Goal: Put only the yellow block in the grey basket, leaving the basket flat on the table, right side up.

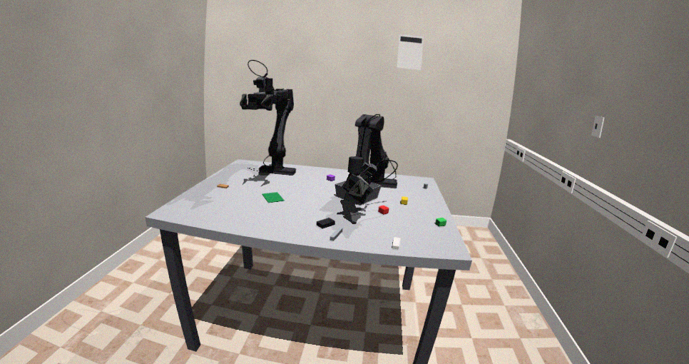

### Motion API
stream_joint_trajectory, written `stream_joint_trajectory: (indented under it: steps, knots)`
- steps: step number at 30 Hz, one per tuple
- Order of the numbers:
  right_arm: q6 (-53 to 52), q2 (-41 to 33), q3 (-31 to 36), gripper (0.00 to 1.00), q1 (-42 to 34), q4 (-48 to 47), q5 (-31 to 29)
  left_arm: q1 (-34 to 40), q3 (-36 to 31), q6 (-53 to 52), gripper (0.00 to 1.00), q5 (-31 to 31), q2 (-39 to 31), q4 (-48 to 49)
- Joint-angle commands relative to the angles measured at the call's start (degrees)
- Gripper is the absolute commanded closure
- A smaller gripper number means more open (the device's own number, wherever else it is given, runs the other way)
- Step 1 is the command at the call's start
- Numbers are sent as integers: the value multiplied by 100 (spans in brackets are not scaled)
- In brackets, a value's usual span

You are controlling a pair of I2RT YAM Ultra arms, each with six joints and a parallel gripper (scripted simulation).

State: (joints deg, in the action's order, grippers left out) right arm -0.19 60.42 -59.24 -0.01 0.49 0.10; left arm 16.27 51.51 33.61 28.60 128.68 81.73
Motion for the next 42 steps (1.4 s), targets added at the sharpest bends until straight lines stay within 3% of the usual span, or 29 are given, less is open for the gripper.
stream_joint_trajectory:
  steps: [1,18,23,27,32,34,42]
  knots:
    - [11,-65,-94,0,1,-17,-5,1,74,-23,100,-8,-118,42]
    - [9,-21,-37,0,1,-25,-5,1,33,-4,100,-3,-49,22]
    - [9,-21,-37,0,1,-25,-5,3,-265,-296,43,-484,-217,316]
    - [9,-21,-37,0,1,-25,-5,-10,-1028,-703,0,-1130,-586,544]
    - [9,-21,-37,0,1,-25,-5,-26,-2185,-1234,0,-2014,-1223,545]
    - [9,-21,-37,0,1,-25,-5,-26,-2185,-1234,0,-2014,-1223,545]
    - [9,-21,-37,0,1,-25,-5,-131,-3704,-2034,0,-3348,-2481,-130]
